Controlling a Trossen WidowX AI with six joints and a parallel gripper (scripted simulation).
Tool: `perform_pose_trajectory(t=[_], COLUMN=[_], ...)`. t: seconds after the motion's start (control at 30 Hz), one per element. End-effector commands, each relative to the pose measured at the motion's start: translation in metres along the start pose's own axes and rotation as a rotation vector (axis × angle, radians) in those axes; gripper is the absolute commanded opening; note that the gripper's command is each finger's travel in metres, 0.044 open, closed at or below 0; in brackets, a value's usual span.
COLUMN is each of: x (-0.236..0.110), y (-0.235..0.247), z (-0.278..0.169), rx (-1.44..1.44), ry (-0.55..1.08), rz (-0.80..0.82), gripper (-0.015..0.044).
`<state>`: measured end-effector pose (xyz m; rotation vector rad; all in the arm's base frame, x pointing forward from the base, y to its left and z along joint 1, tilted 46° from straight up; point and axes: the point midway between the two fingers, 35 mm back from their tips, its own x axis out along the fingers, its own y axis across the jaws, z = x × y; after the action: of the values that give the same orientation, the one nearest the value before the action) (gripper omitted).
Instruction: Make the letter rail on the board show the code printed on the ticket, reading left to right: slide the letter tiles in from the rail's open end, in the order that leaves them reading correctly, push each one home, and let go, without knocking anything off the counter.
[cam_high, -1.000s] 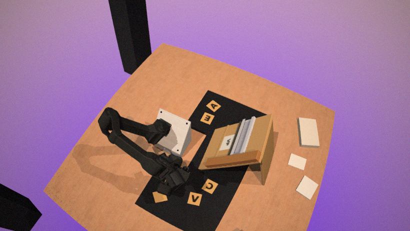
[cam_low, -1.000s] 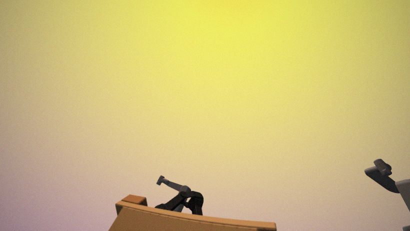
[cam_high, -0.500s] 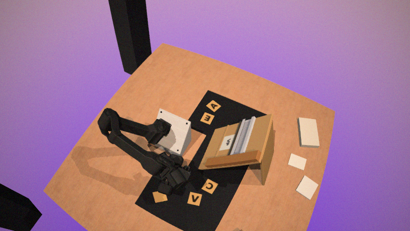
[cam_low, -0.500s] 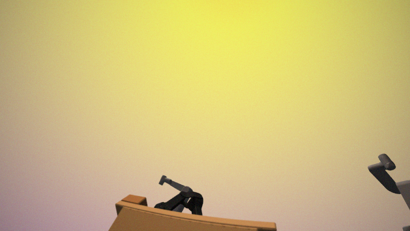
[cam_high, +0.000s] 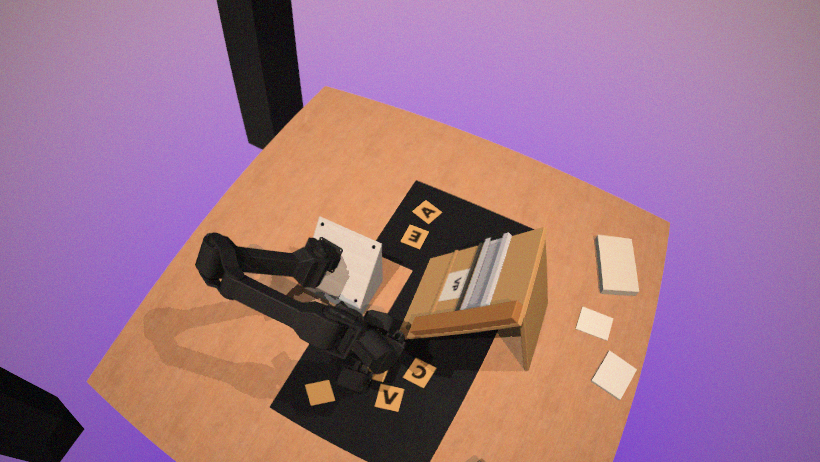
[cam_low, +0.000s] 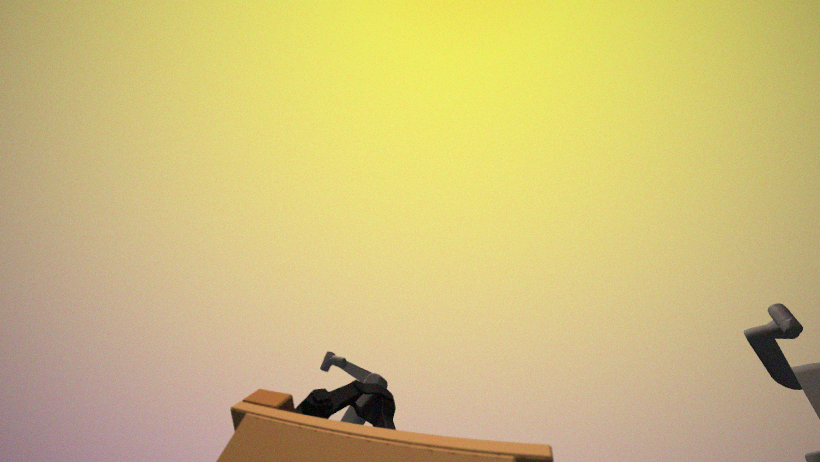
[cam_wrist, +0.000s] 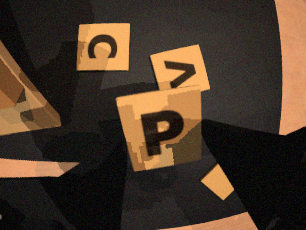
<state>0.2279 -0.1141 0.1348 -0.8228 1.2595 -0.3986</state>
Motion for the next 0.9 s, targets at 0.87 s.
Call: perform_pose_trajectory(t=[0.87], x=[-0.094], y=[0.064], z=[0.137], rx=[0.145], ry=[-0.428], rz=[0.118], gripper=[0.0000])
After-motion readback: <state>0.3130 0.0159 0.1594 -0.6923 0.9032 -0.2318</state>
